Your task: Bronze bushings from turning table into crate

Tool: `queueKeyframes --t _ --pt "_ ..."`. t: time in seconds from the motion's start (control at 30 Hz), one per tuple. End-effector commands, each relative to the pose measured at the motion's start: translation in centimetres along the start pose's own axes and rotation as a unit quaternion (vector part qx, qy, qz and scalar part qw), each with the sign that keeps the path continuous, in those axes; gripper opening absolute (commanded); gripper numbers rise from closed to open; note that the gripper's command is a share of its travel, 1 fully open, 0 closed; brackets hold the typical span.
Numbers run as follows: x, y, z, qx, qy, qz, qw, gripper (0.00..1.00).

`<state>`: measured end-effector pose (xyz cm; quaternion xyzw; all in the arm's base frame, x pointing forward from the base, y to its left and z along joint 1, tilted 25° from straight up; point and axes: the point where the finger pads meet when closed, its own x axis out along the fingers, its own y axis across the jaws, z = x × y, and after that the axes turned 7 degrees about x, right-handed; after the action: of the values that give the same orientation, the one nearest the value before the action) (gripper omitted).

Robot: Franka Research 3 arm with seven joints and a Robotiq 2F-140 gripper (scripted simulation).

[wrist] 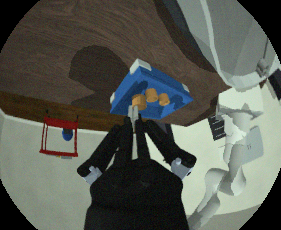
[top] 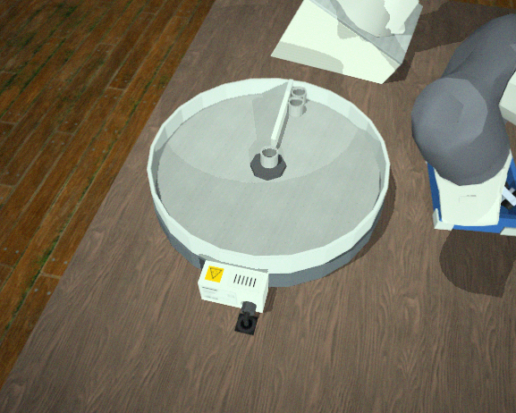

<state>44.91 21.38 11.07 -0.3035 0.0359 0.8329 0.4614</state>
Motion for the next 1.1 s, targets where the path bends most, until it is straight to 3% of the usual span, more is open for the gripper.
queueKeyframes --t 0.0,0.3,1.07 --pt "0.5 -0.3 -0.5 -0.006 0.002 -0.001 1.000 0.00" --pt "1.5 -0.4 -1.3 -0.006 0.002 -0.001 1.000 0.00" --pt "1.7 -0.5 -1.5 -0.006 0.002 -0.001 1.000 0.00"
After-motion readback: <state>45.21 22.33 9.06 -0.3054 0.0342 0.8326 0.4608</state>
